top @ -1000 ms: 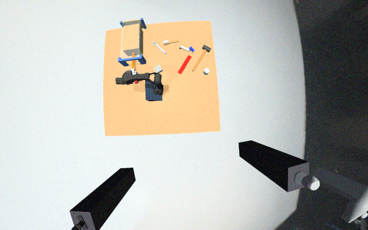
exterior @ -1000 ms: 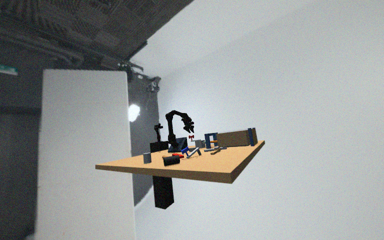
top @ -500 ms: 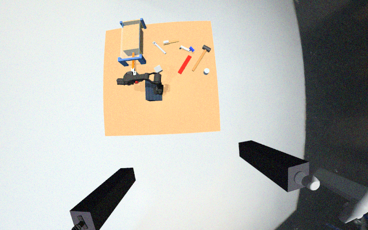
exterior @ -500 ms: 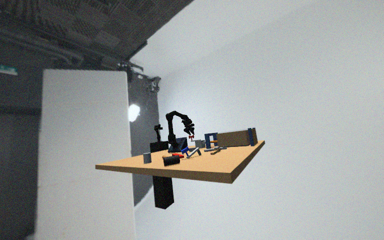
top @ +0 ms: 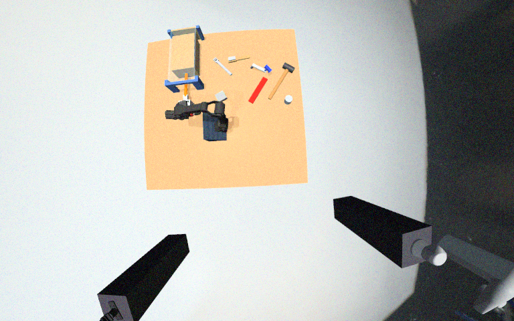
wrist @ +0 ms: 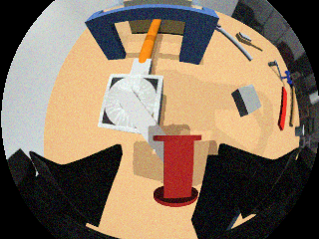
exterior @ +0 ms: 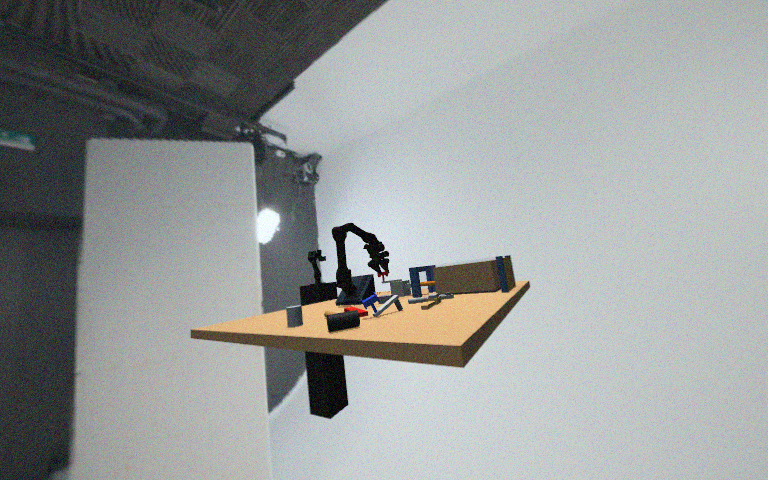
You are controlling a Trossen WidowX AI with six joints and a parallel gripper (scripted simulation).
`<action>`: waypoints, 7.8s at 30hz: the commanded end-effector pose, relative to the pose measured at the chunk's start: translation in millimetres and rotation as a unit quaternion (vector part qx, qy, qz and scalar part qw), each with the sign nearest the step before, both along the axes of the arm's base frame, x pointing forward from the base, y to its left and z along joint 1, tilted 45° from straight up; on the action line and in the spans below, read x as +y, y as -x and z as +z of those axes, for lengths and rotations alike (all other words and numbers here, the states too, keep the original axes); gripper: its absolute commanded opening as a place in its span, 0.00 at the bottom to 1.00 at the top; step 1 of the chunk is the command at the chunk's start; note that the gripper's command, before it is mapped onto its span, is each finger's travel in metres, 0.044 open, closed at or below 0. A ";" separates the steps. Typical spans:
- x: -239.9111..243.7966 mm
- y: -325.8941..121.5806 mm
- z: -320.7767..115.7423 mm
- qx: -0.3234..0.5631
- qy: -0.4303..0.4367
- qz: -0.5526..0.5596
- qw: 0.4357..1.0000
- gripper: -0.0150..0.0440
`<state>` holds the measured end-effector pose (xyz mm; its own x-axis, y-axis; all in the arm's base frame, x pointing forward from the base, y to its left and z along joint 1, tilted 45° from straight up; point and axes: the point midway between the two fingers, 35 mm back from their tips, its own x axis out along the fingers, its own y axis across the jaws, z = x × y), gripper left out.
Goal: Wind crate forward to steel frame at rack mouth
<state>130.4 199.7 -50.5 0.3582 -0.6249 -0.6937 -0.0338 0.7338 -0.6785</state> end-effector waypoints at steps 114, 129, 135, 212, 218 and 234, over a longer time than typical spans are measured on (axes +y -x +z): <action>-43.0 -93.8 11.5 -0.001 0.009 0.002 1.000 0.25; -39.1 -117.2 5.9 -0.002 0.009 0.002 1.000 0.25; -36.4 -125.8 2.7 -0.002 0.008 0.002 1.000 0.25; 36.6 -176.2 -68.9 -0.005 0.005 0.002 1.000 0.25; 43.6 -174.2 -75.2 -0.005 0.005 0.002 1.000 0.25; 61.5 -164.7 -90.7 -0.005 0.004 0.002 1.000 0.25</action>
<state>303.4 251.4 -131.7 0.3737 -0.6439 -0.6676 -0.0253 0.7124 -0.7013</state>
